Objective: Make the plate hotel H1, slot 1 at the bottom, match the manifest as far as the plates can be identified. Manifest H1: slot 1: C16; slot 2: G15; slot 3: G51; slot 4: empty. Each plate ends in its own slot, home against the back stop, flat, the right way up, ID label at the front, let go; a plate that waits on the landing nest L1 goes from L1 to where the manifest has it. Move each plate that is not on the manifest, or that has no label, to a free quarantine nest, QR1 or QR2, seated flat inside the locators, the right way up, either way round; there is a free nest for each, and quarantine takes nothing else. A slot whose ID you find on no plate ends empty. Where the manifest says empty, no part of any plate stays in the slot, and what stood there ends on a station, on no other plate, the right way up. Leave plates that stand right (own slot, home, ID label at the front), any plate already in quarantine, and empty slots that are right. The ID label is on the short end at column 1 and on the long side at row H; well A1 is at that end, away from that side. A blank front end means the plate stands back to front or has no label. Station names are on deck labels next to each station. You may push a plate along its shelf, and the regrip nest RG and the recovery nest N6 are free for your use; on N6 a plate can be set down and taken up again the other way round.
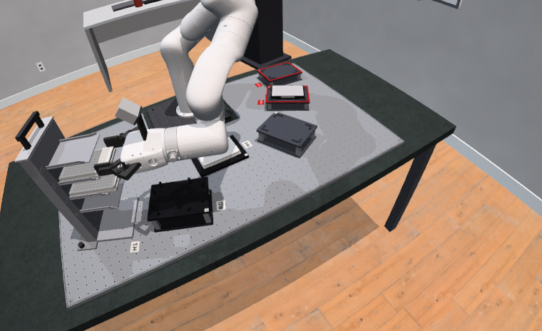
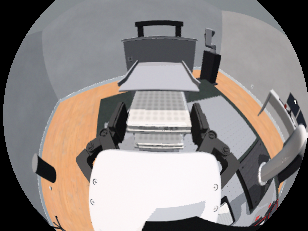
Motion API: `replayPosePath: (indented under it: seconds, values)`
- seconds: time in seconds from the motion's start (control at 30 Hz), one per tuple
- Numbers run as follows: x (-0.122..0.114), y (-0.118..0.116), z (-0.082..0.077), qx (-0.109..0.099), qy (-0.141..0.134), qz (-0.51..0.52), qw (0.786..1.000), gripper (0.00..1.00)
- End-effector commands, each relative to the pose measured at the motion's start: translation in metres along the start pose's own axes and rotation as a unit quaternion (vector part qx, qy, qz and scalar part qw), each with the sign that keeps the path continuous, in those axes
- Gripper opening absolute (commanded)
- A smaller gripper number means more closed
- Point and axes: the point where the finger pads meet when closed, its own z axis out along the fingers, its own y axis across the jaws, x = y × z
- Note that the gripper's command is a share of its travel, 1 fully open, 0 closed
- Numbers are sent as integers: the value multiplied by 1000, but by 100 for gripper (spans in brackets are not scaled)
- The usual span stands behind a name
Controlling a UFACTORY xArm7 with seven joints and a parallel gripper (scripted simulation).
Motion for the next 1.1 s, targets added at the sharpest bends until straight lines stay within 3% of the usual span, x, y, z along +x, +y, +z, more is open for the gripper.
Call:
replayPosePath:
  seconds: [0.0, 0.87, 0.9, 1.07]
  values:
    - [2, 0, 2, 0, 0, 2, 1000, 0]
    - [1, 0, 3, 0, 0, 2, 1000, 0]
    - [1, 0, 3, 0, 0, 2, 1000, 100]
    - [1, 0, 3, 0, 0, 2, 1000, 100]
